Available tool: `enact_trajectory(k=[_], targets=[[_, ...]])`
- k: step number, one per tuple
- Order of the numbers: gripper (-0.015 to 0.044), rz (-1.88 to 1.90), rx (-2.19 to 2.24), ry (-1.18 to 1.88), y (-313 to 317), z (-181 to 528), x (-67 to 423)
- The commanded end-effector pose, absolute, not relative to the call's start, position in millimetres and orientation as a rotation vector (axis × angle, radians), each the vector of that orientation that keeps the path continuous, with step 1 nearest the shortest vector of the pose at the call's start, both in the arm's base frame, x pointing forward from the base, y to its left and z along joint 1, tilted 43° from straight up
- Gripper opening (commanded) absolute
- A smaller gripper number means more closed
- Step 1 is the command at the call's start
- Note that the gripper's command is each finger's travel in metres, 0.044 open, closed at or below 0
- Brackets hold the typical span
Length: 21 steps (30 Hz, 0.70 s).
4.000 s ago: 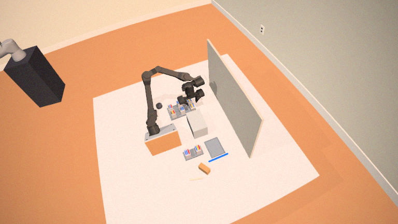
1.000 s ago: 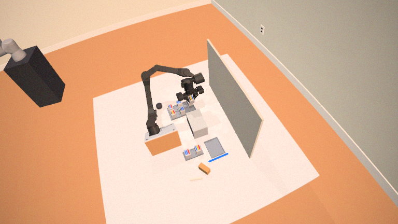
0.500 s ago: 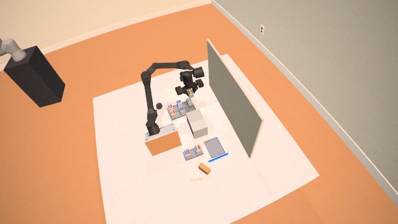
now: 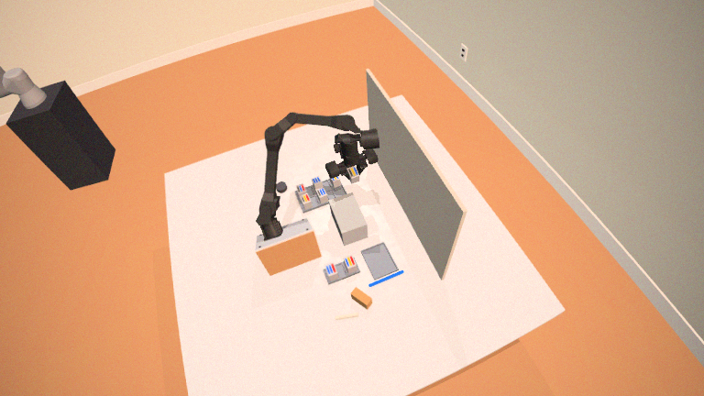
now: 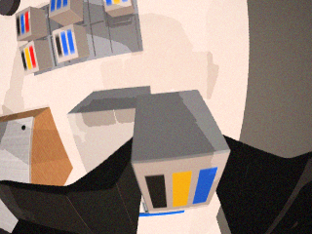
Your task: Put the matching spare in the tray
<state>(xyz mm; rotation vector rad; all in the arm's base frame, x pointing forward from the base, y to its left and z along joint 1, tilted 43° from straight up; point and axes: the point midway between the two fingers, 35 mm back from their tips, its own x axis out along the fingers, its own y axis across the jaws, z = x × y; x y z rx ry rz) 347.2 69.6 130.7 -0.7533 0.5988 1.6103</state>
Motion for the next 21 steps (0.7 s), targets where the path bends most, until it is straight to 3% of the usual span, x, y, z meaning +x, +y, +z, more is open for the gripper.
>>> enact_trajectory(k=[1, 21], targets=[[0.0000, 1.605, -0.764, 0.606, 47, 114, 360], [0.0000, 1.607, -0.769, 0.613, -57, 21, 385]])
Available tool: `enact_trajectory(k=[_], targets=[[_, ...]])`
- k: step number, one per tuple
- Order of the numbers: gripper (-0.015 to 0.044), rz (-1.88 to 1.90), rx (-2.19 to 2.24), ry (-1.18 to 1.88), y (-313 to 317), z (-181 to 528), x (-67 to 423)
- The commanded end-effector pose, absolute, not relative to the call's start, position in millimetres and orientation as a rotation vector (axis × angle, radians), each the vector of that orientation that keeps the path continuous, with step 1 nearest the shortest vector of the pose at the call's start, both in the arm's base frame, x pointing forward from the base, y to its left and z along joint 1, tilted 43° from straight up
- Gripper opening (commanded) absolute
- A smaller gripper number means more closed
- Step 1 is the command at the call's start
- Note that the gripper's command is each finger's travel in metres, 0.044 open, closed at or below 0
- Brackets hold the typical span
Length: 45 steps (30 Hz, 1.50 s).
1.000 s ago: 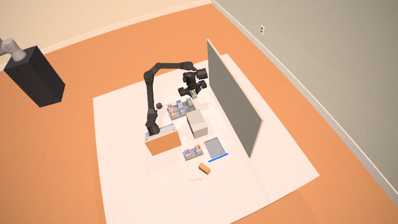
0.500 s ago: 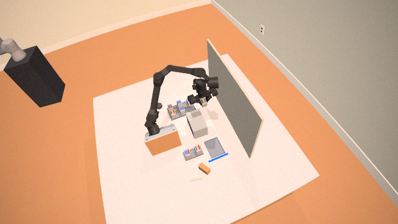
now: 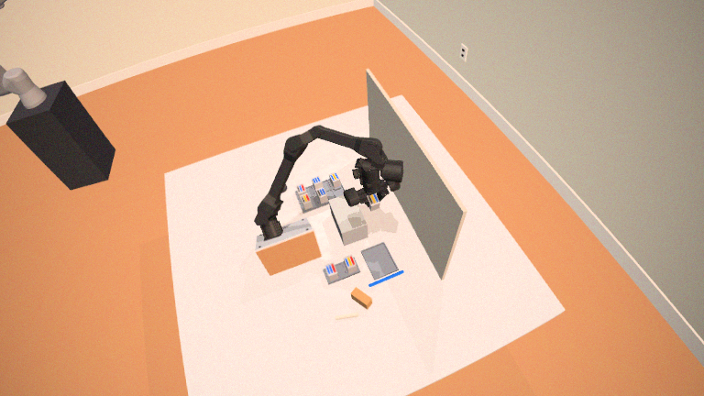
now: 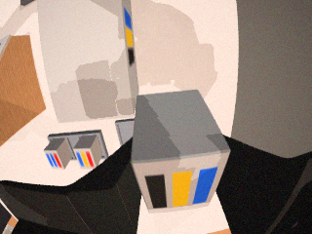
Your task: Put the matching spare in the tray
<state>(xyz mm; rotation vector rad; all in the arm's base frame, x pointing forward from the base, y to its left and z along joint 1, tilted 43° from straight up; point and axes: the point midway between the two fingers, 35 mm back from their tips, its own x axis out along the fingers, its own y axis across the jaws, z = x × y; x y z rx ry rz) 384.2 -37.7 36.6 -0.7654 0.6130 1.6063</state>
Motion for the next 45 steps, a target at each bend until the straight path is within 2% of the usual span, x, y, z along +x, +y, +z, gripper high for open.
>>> enact_trajectory(k=[1, 16, 45], targets=[[0.0000, 1.608, -0.768, 0.612, -62, 16, 385], [0.0000, 1.620, -0.752, 0.588, -132, -58, 367], [0.0000, 1.619, -0.753, 0.588, -118, -79, 369]])
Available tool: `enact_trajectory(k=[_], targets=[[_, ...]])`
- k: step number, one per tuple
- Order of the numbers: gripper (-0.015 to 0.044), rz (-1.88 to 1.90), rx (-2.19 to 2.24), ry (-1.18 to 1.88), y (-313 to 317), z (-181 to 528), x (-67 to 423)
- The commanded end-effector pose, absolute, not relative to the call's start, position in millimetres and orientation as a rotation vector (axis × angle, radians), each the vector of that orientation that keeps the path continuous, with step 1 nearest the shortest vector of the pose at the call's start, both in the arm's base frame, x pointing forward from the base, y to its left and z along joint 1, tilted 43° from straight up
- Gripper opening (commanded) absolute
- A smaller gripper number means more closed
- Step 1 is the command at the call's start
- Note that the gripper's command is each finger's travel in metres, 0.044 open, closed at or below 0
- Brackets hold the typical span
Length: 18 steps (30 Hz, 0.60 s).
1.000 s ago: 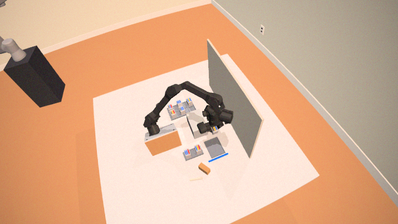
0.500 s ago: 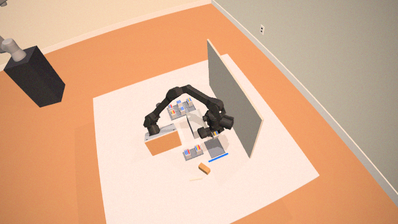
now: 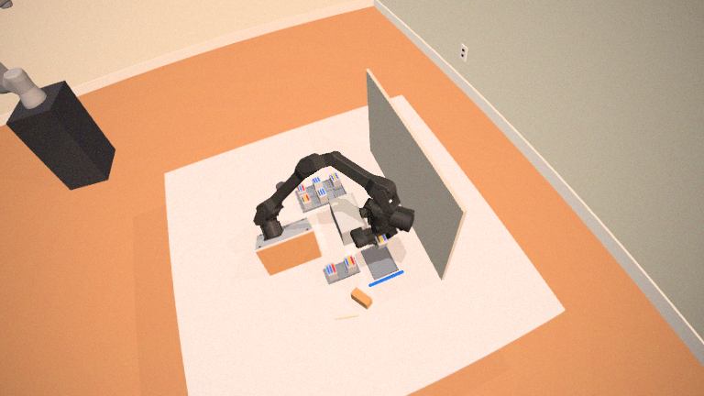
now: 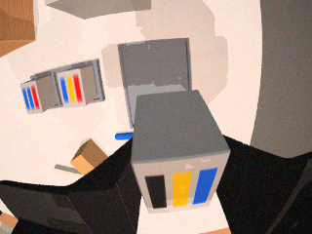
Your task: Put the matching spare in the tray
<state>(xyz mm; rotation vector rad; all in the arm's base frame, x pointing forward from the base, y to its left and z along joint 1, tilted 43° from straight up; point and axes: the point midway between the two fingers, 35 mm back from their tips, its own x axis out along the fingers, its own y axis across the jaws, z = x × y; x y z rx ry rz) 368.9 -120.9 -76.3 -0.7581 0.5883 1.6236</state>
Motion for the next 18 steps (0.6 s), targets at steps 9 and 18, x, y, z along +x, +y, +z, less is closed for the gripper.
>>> enact_trajectory(k=[9, 18], targets=[[0.0000, 1.619, -0.754, 0.588, -113, -87, 369], [0.0000, 1.619, -0.754, 0.588, -107, -94, 370]])
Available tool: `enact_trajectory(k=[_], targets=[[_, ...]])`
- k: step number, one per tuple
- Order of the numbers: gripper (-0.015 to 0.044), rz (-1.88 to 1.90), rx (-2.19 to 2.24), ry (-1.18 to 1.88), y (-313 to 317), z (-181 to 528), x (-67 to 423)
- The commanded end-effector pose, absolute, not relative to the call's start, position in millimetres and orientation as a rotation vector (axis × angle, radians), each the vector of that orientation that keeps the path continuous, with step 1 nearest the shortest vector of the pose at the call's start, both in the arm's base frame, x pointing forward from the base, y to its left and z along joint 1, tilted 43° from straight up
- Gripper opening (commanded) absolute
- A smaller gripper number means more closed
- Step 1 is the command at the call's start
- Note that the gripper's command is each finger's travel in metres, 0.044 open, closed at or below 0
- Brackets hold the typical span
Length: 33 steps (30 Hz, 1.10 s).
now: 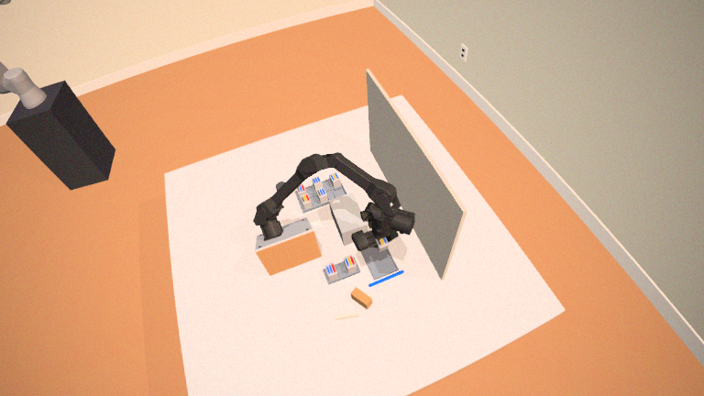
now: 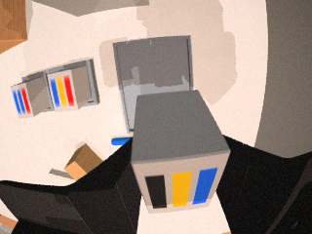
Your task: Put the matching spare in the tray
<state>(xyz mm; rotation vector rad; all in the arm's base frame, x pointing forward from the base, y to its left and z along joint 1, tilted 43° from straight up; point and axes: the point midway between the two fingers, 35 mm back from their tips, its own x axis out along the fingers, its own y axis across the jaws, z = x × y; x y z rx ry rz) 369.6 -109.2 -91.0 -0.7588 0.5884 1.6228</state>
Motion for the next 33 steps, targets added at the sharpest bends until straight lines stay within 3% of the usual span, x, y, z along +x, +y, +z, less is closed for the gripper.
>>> enact_trajectory(k=[1, 33], targets=[[0.0000, 1.619, -0.754, 0.588, -106, -95, 370], [0.0000, 1.618, -0.754, 0.587, -84, -120, 368]])
